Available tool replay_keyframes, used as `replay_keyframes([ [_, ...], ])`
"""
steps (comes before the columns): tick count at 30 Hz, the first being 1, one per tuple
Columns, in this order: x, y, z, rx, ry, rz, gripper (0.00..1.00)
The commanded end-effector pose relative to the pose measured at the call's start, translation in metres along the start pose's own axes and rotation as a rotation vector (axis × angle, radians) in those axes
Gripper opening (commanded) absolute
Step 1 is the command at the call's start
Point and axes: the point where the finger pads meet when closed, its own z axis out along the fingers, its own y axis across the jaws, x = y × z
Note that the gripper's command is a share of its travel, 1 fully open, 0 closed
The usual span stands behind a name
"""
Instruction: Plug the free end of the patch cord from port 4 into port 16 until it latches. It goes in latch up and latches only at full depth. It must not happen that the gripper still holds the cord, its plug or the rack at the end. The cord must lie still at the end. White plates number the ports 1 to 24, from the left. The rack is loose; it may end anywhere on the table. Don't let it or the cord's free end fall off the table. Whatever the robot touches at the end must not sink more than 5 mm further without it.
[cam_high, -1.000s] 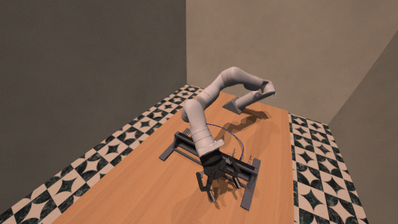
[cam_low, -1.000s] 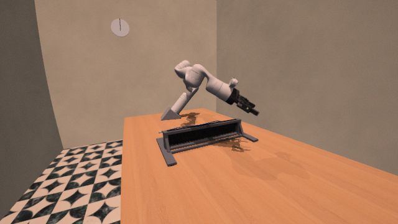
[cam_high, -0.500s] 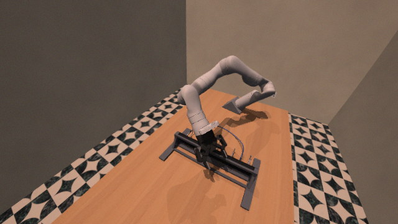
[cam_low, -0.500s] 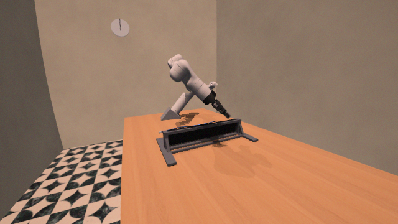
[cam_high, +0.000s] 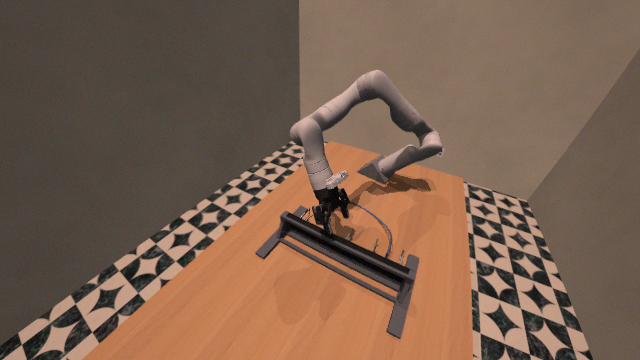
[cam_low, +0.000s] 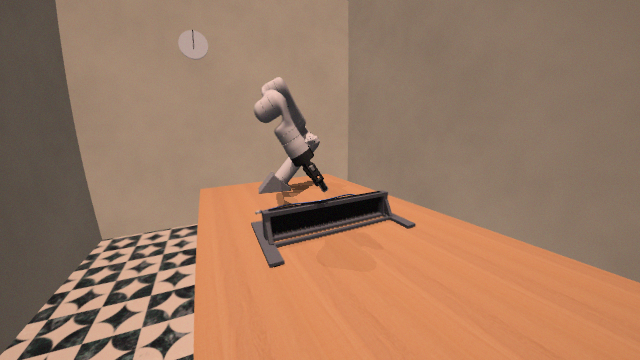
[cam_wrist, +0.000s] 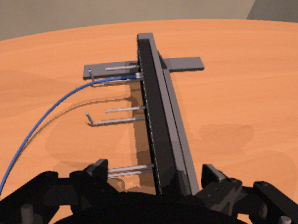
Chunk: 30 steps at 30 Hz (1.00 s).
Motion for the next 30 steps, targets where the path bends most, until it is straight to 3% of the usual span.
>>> replay_keyframes([
  [1,-0.027,-0.027,-0.021,-0.005,-0.074,-0.060,1.00],
  [9,-0.091,-0.091,-0.041,0.054,-0.240,-0.203,1.00],
  [11,-0.091,-0.091,-0.041,0.054,-0.240,-0.203,1.00],
  [13,-0.116,-0.115,-0.049,0.077,-0.301,-0.255,1.00],
  [21,-0.176,-0.176,-0.067,0.132,-0.456,-0.389,1.00],
  [26,-0.198,-0.197,-0.071,0.144,-0.507,-0.417,1.00],
  [30,-0.202,-0.201,-0.072,0.147,-0.517,-0.425,1.00],
])
